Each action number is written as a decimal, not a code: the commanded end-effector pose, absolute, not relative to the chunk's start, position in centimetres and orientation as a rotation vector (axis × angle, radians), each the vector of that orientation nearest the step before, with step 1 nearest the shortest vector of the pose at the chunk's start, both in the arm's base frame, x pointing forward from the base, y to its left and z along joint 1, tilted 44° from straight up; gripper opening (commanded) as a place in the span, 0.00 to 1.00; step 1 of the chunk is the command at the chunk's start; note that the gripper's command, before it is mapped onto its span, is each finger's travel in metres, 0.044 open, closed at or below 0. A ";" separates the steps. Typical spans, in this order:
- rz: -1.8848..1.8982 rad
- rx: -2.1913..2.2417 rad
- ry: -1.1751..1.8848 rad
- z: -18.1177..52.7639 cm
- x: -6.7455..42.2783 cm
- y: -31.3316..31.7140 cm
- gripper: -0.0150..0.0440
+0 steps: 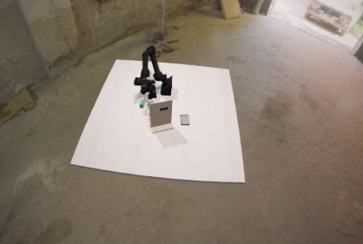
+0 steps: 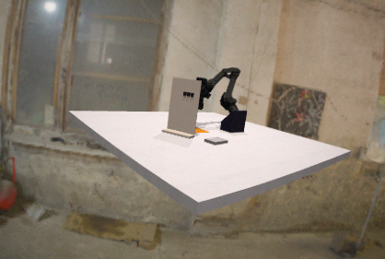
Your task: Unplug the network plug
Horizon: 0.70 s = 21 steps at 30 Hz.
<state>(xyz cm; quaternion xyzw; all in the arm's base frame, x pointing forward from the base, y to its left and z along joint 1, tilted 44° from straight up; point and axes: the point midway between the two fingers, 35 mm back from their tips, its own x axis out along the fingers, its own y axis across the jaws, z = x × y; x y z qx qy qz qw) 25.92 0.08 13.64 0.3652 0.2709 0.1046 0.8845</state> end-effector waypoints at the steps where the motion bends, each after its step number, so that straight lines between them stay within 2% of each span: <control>1: 0.220 0.777 0.573 13.4 26.0 0.2 0.52; 21: 0.221 0.778 0.571 12.0 31.4 1.5 0.52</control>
